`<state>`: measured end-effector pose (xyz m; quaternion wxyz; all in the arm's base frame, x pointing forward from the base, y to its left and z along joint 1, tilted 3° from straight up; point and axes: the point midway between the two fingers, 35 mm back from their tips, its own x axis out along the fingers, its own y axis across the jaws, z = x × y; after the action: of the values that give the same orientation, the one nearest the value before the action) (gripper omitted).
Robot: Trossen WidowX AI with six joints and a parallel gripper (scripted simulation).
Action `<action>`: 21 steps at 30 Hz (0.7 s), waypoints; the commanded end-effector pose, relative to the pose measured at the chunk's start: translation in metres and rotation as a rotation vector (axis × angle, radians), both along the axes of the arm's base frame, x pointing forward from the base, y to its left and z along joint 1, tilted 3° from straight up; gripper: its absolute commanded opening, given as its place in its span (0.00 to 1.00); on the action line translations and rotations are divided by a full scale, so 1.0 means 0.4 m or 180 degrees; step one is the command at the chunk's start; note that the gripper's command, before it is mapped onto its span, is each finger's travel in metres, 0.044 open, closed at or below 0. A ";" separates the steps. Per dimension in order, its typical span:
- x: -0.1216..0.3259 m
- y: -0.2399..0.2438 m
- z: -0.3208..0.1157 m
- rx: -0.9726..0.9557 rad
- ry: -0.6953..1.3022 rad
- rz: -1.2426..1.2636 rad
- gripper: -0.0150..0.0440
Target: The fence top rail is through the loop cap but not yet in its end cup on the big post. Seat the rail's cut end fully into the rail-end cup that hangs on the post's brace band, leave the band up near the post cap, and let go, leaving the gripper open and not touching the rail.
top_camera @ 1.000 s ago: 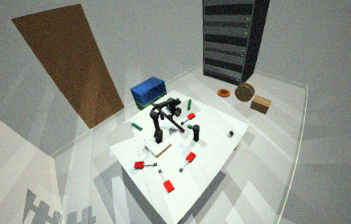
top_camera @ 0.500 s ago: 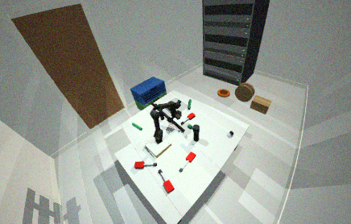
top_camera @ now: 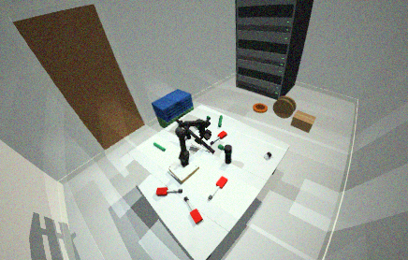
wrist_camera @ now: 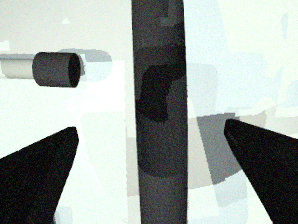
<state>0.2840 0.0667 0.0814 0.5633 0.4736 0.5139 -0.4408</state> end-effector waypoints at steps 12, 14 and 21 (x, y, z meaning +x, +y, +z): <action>0.001 0.000 -0.066 0.0006 0.0021 -0.0009 1.00; 0.001 0.000 -0.074 0.0006 0.0021 -0.0009 1.00; 0.001 -0.001 -0.102 0.0006 0.0021 -0.0008 1.00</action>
<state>0.2858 0.0662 0.0474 0.5622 0.4749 0.5127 -0.4422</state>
